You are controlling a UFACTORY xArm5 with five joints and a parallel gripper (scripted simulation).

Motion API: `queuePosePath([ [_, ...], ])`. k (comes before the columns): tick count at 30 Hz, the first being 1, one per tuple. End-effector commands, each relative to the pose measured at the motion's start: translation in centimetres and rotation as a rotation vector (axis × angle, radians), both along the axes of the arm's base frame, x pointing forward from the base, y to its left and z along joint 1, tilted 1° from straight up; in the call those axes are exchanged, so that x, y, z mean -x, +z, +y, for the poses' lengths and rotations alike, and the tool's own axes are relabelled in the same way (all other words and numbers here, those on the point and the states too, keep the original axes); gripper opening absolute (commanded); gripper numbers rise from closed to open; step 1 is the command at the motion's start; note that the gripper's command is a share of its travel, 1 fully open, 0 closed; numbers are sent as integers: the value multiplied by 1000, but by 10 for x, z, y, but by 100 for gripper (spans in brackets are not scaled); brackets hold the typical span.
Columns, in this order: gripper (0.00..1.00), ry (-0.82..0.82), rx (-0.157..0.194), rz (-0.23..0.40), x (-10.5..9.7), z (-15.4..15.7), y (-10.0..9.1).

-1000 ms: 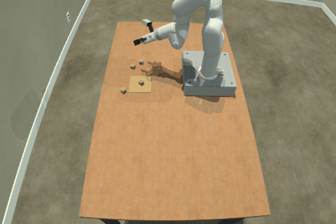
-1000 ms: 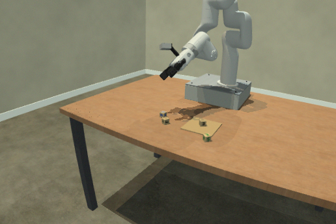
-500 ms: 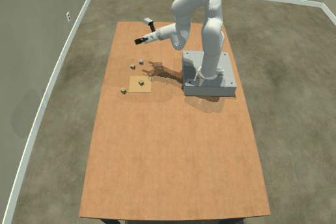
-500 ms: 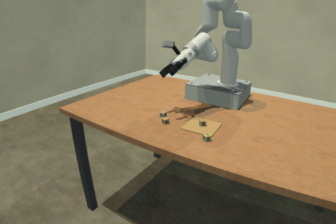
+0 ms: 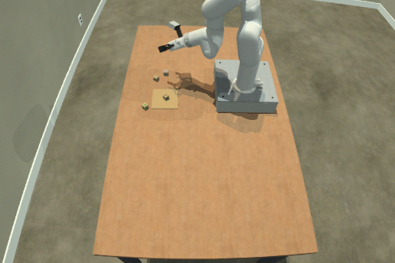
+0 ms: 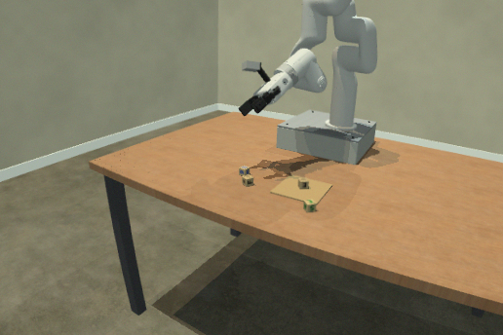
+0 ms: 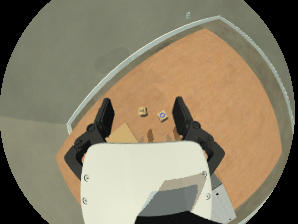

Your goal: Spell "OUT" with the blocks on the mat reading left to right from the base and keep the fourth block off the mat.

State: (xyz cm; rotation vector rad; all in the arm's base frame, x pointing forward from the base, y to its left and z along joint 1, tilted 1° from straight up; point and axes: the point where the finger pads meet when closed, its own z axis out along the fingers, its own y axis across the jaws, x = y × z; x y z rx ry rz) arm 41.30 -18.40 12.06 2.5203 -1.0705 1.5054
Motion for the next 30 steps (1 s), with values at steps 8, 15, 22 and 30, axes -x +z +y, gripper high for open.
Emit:
queuePosePath([
  [8,100,0,1,-2,-1,0,1],
  [15,100,0,1,-2,-1,0,1],
  [22,100,0,1,-2,-1,0,1],
  [30,100,-51,-105,162,-8,-19,-56],
])
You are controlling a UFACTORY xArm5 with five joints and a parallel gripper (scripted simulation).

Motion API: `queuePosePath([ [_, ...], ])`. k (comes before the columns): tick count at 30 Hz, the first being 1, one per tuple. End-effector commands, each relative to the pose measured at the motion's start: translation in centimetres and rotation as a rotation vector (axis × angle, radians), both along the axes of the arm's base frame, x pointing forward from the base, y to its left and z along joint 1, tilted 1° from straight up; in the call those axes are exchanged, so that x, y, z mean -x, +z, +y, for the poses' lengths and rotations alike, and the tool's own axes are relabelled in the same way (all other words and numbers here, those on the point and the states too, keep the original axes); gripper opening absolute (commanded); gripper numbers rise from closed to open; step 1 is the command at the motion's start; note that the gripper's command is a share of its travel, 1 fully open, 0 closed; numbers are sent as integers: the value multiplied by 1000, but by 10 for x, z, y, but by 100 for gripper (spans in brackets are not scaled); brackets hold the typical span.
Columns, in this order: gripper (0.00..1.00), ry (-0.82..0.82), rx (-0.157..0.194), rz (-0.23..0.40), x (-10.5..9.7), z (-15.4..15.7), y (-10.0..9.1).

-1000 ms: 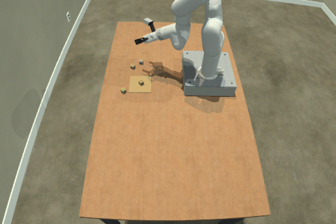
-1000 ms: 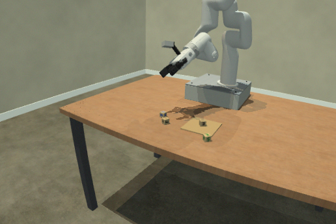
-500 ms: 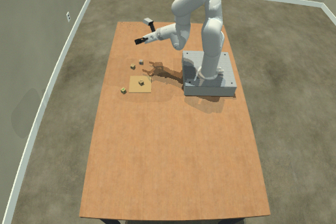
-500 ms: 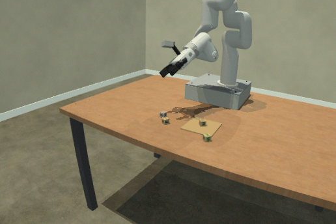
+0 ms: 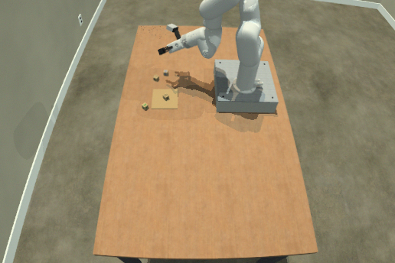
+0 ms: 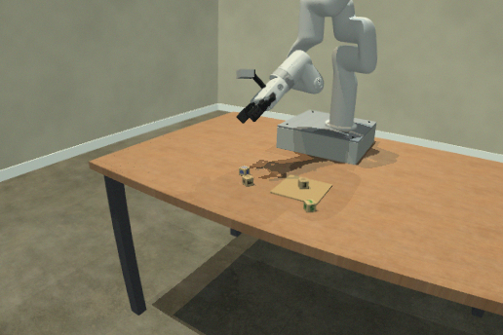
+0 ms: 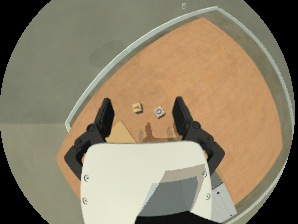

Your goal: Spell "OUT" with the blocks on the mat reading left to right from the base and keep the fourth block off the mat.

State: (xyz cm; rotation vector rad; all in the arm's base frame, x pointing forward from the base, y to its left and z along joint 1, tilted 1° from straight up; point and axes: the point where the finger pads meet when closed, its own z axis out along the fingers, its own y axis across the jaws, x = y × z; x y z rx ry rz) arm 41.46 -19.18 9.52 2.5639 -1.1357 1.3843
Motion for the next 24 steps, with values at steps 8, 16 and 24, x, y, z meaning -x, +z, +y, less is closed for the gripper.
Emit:
queuePosePath([
  [8,100,-77,-152,234,-5,-25,-81],
  [16,100,-84,-164,253,-4,-26,-87],
  [24,100,-84,-164,253,-4,-26,-87],
])
